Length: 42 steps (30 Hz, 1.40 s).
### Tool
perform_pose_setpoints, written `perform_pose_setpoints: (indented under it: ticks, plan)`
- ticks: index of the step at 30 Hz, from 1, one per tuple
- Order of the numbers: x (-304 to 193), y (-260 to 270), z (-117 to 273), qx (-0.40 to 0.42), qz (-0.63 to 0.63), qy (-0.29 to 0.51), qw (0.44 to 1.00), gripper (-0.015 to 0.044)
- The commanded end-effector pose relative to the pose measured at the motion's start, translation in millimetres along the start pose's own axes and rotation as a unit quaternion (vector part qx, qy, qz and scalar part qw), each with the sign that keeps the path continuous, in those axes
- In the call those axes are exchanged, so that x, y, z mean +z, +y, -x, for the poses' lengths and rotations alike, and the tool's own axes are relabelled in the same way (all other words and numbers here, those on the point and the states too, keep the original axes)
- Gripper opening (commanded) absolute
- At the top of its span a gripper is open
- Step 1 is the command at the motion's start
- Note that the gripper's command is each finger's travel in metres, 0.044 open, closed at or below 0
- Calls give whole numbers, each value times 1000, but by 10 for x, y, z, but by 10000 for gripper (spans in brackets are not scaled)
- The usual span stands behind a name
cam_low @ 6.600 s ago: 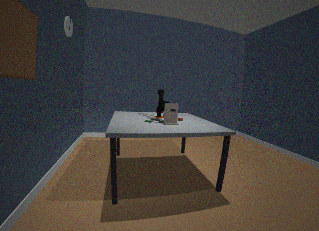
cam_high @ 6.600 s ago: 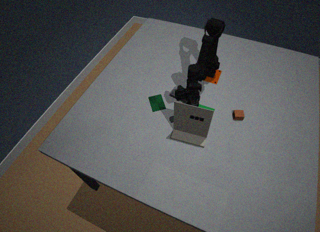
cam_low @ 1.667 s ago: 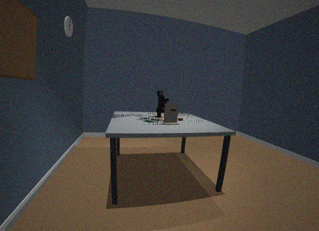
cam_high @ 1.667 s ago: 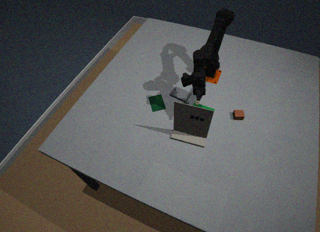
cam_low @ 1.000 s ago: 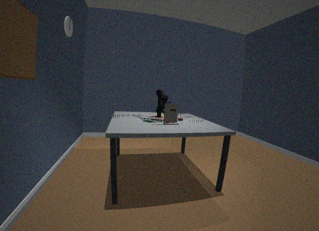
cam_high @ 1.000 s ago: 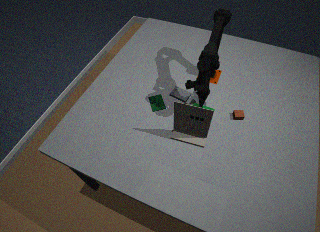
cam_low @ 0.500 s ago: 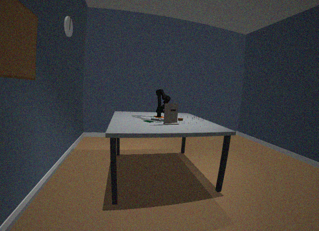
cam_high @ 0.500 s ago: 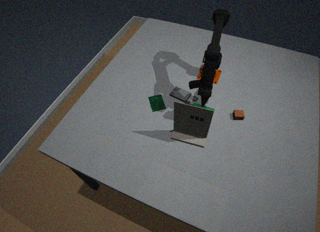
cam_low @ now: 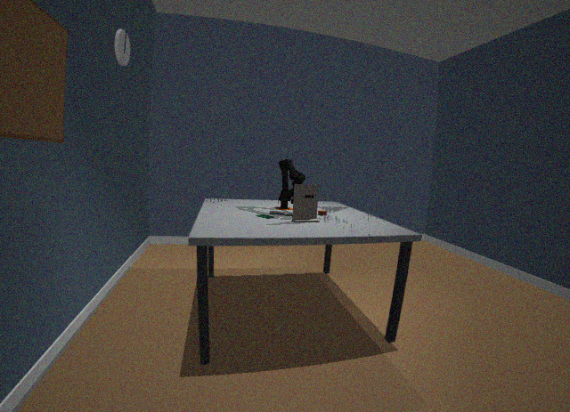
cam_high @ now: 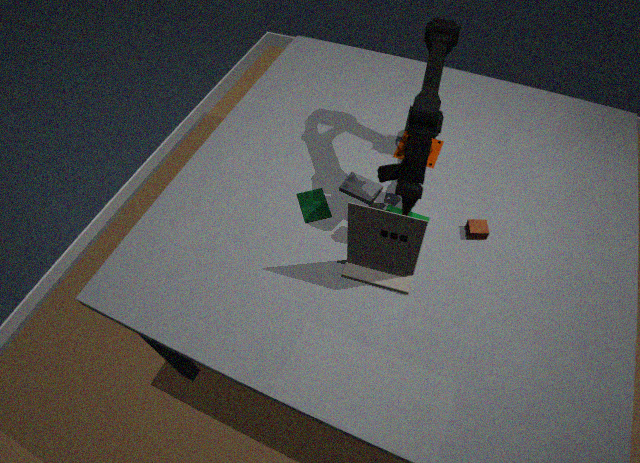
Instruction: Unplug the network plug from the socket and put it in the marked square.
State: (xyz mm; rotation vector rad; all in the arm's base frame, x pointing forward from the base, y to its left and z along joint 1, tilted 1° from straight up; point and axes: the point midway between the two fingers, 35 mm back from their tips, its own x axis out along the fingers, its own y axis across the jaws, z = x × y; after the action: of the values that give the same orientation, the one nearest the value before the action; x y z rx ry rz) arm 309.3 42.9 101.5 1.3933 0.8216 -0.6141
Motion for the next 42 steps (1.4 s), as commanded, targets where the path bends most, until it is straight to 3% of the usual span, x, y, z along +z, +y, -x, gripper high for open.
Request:
perform_pose_setpoints:
  ticks: [1, 42]
  plan:
    - [4, -55, -76, -2, 2, -1, 1000, 0]
    - [-5, -291, -364, -2, 2, 0, 1000, 0]
